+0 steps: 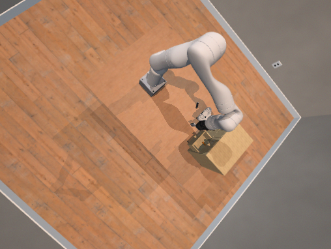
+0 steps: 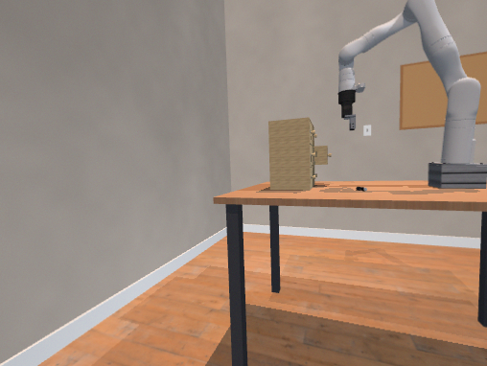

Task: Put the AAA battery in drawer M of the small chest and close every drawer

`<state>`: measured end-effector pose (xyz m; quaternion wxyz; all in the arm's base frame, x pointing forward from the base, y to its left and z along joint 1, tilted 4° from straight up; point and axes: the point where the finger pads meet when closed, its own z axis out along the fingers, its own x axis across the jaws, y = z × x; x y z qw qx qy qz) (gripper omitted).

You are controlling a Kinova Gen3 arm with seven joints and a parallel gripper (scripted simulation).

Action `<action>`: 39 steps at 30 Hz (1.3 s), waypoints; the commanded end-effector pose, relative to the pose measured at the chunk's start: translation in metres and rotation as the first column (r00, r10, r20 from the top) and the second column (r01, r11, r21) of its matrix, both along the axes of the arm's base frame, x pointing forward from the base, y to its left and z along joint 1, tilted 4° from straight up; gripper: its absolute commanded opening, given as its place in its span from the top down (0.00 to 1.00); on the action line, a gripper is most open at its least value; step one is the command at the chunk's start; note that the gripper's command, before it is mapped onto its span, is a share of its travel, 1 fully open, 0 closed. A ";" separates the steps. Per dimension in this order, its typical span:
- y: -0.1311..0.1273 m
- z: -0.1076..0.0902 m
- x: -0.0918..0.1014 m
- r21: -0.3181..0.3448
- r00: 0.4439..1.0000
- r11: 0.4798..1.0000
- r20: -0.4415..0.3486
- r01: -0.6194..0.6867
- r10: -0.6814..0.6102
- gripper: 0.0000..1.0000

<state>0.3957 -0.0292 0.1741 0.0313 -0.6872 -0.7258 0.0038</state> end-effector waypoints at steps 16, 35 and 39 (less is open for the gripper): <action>0.000 0.001 0.000 0.000 1.000 1.000 0.002 0.000 0.000 0.00; -0.017 -0.001 -0.038 0.000 1.000 1.000 0.002 0.000 0.000 0.00; -0.023 -0.002 -0.052 0.000 1.000 1.000 0.002 0.000 0.000 0.00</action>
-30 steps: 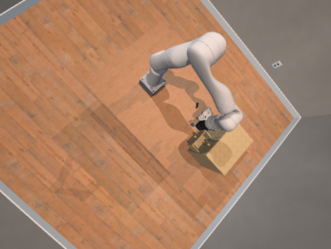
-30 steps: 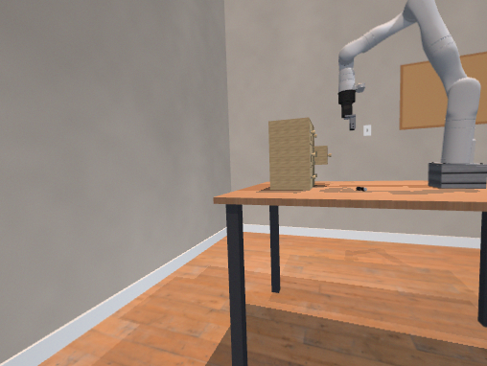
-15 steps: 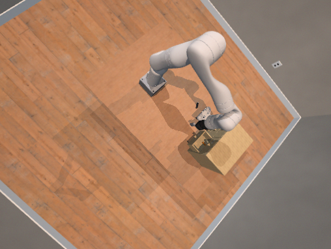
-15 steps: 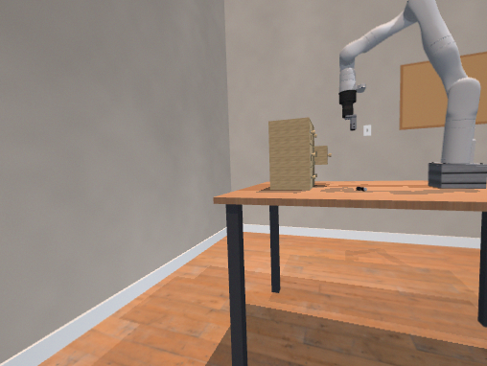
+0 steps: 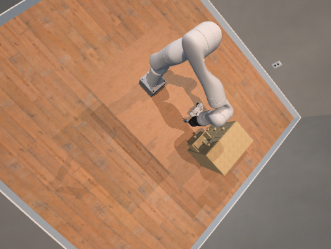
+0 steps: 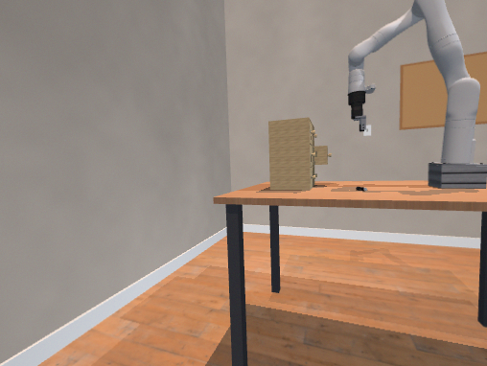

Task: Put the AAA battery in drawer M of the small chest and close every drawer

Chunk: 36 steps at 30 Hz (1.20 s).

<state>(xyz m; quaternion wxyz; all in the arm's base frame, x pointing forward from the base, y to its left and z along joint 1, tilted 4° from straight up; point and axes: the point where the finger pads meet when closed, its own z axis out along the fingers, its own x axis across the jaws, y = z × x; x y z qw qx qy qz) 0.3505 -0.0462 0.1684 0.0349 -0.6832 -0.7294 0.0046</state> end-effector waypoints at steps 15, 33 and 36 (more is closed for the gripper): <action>-0.011 0.003 -0.018 -0.004 1.000 1.000 0.009 0.011 -0.011 0.00; -0.009 -0.009 -0.010 0.003 0.995 1.000 0.103 0.014 -0.014 0.00; -0.009 -0.014 -0.007 0.005 0.990 1.000 0.143 0.016 -0.016 0.00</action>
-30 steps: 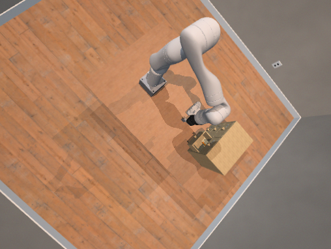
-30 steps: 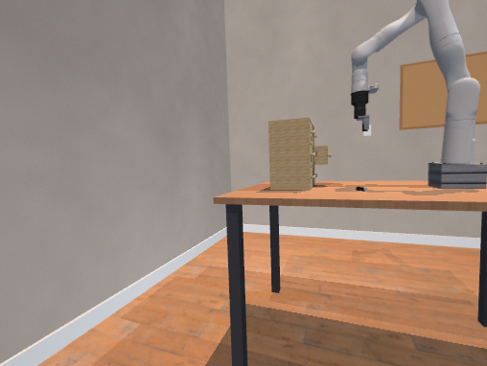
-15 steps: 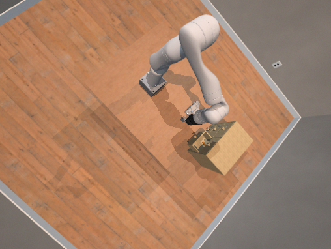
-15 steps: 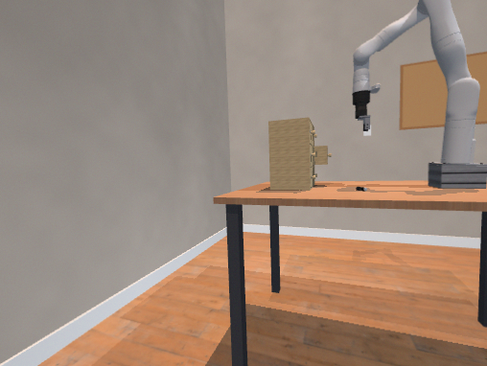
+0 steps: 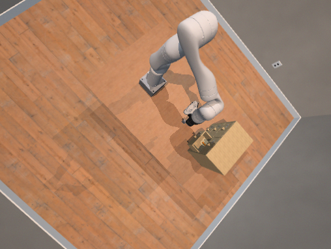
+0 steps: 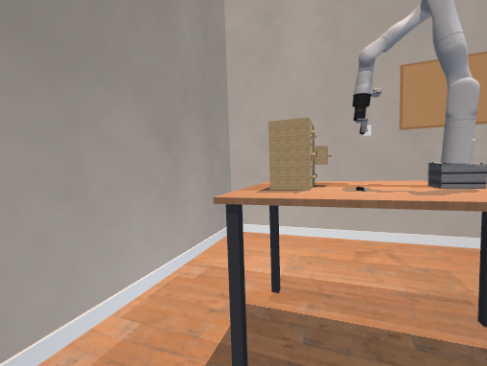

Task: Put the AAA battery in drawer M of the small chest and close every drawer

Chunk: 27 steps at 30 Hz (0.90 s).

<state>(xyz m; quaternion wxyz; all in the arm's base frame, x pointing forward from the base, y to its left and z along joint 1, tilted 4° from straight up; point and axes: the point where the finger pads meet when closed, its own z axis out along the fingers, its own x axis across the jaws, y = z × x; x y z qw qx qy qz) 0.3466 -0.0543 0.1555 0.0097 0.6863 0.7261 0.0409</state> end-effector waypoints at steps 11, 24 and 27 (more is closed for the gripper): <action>0.001 -0.020 0.010 0.010 0.987 1.000 0.161 0.009 -0.010 0.00; 0.006 -0.046 0.027 0.027 0.938 1.000 0.346 0.010 -0.018 0.00; 0.004 -0.051 0.030 0.024 0.920 1.000 0.390 0.016 -0.024 0.00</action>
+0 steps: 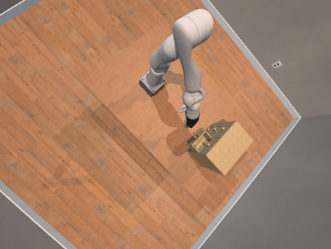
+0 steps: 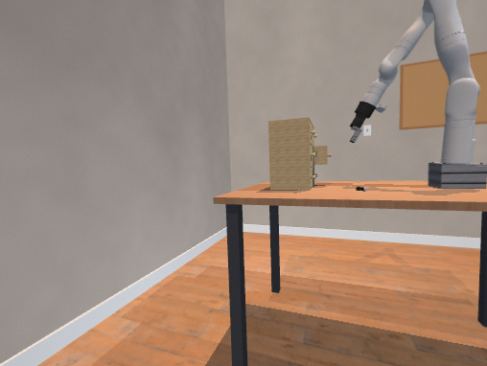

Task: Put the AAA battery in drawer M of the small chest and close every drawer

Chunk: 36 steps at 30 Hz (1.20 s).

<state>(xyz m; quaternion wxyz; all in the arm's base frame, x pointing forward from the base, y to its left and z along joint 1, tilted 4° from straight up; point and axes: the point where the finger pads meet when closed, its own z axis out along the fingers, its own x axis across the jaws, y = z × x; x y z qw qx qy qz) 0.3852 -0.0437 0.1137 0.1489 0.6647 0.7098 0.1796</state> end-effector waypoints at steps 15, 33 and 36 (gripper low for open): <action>-0.007 -0.032 0.004 0.026 0.988 1.000 0.153 0.018 -0.021 0.00; -0.007 -0.044 0.014 0.045 0.972 0.999 0.235 0.019 -0.029 0.00; -0.007 -0.044 0.015 0.046 0.970 0.999 0.239 0.020 -0.030 0.00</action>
